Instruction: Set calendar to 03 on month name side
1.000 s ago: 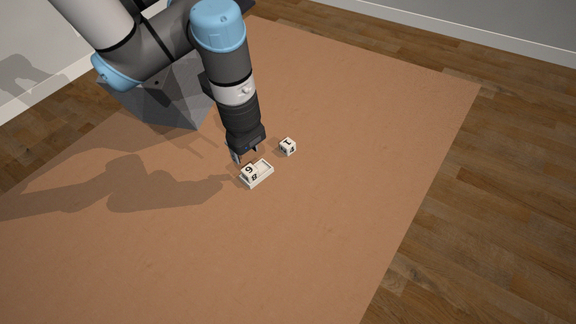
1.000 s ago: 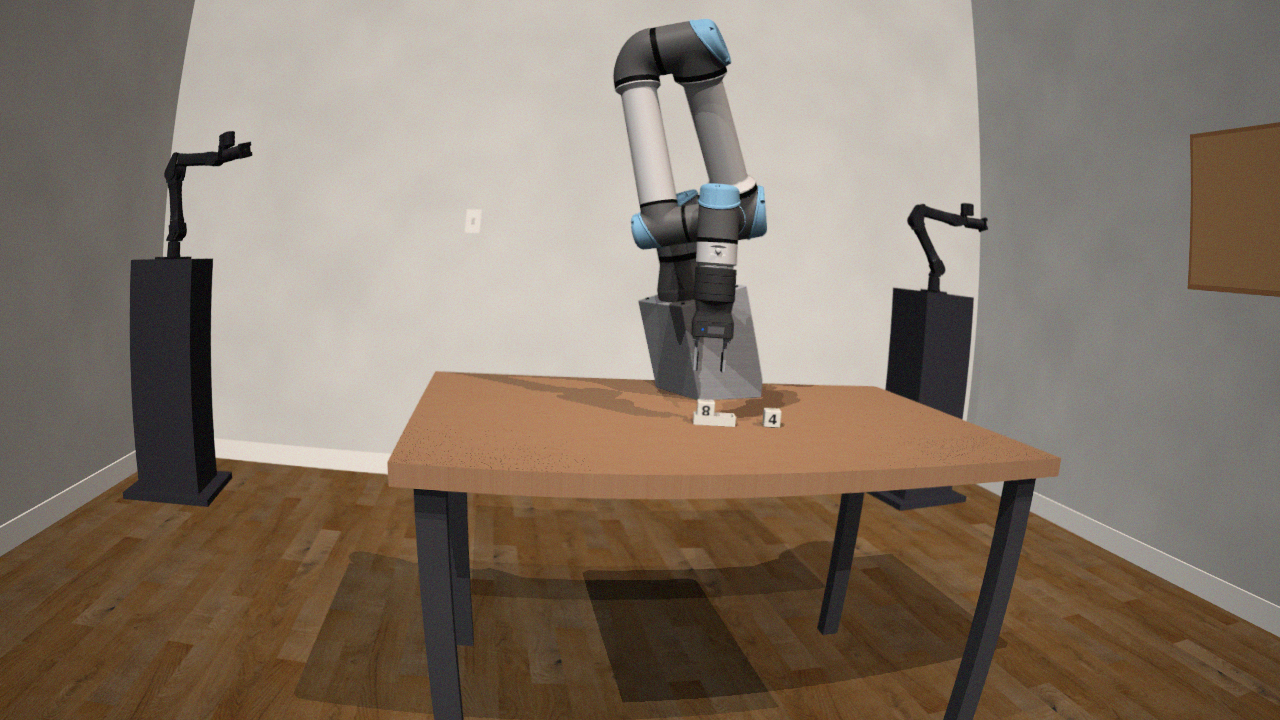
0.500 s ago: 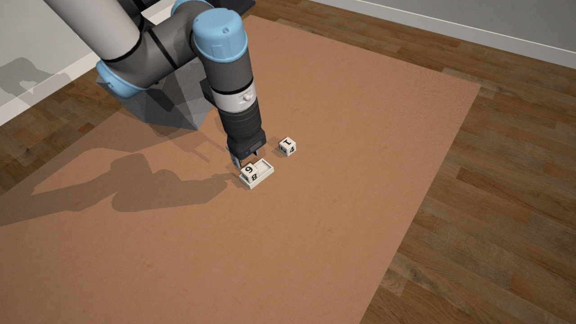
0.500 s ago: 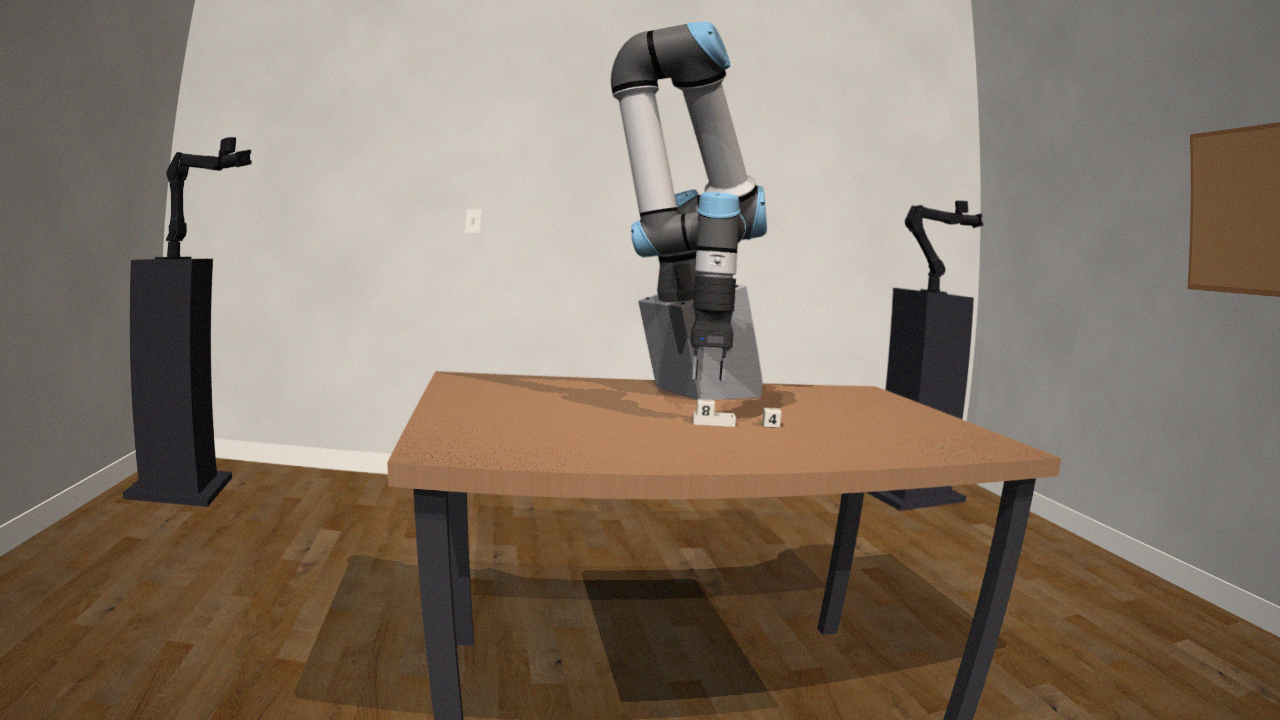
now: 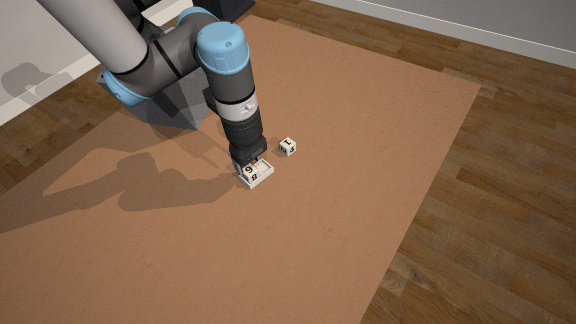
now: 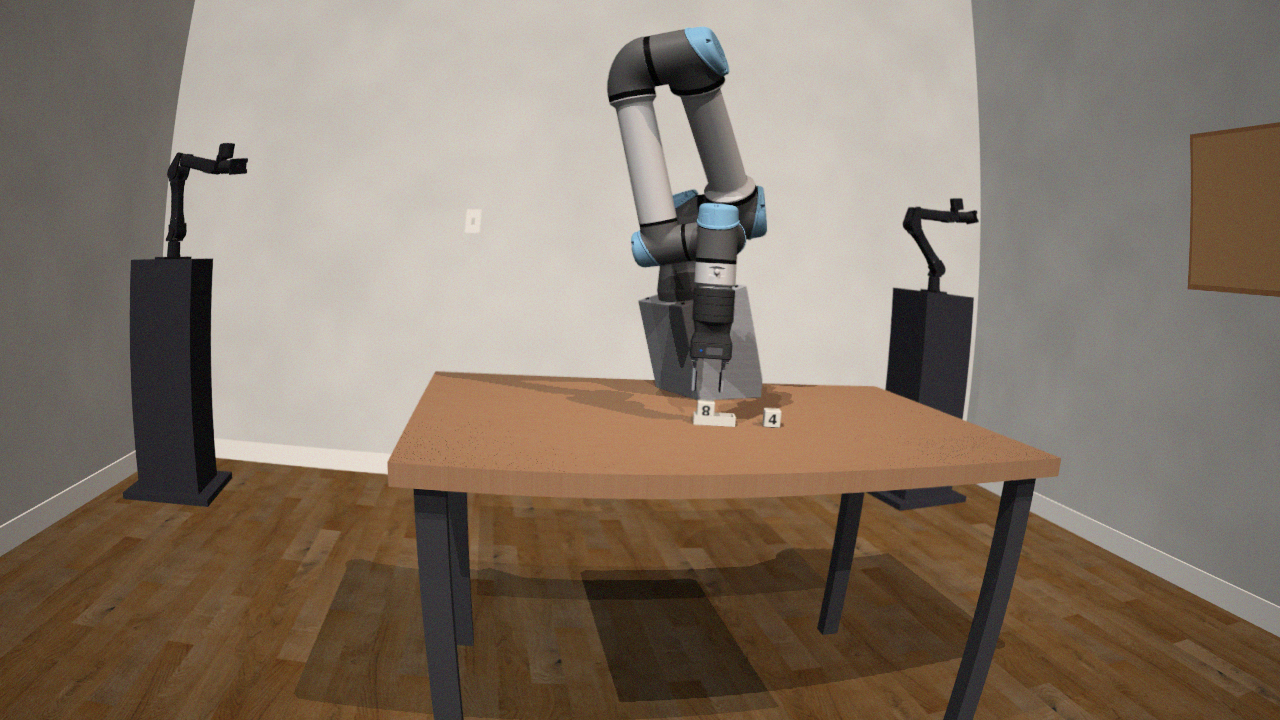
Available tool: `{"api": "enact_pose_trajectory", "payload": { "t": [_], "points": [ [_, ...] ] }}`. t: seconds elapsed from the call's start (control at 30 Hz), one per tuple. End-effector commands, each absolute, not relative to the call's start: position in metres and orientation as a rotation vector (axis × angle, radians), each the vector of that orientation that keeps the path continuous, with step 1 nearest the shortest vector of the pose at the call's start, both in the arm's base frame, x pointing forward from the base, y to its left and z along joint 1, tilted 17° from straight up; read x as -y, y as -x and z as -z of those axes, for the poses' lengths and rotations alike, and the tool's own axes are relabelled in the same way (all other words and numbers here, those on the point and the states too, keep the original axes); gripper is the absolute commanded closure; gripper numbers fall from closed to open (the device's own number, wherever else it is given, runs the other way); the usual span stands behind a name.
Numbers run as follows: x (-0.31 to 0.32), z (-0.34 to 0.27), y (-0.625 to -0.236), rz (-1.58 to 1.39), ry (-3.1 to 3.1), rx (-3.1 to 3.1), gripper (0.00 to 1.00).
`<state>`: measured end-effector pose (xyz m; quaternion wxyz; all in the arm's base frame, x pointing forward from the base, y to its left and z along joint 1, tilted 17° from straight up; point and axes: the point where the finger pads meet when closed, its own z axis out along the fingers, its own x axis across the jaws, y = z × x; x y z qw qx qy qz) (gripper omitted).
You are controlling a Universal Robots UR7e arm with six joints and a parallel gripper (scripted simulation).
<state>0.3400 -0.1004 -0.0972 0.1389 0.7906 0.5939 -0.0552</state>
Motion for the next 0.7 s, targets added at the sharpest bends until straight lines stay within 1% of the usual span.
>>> {"api": "enact_pose_trajectory", "payload": {
  "t": [0.0,0.67],
  "points": [
    [0.1036,0.1012,-0.3434,0.153,-2.280,-1.712,0.10],
    [0.1048,0.1069,-0.3436,0.153,-2.279,-1.713,0.10]
  ]
}}
